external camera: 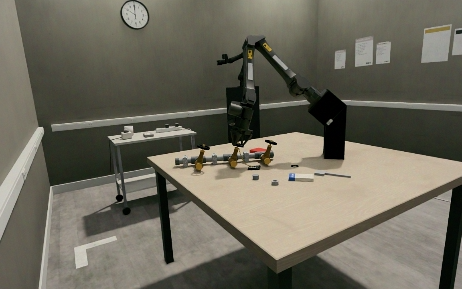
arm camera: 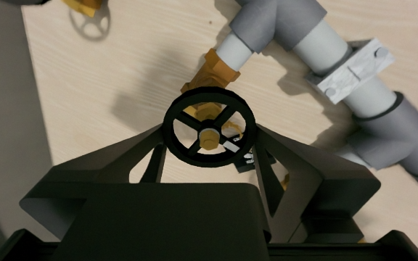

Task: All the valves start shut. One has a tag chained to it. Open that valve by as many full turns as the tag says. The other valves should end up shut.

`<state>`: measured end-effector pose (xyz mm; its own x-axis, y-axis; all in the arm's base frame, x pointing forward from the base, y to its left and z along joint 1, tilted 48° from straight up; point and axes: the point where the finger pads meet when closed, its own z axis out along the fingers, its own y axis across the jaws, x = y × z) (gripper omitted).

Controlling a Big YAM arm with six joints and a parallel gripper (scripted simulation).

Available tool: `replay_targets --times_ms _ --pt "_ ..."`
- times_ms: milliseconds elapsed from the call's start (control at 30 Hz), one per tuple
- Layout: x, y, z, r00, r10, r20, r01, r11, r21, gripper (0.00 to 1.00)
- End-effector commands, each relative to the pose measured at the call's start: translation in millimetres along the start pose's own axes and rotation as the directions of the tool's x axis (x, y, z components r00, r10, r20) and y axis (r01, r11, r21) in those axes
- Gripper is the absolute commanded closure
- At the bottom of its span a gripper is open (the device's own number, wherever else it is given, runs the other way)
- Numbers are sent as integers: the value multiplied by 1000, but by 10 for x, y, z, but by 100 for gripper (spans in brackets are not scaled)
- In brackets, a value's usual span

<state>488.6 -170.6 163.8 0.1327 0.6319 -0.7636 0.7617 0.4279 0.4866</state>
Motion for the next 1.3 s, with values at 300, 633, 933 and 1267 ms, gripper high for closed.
replay_targets --times_ms 300,633,933,1267 --pt "-98 25 21 723 -690 21 690 724 14 100" --pt "-92 32 20 326 -945 12 945 326 18 100" --pt "-62 7 18 -115 -993 -2 993 -115 17 100" --pt "-50 -6 19 -546 -838 -11 838 -546 14 100"
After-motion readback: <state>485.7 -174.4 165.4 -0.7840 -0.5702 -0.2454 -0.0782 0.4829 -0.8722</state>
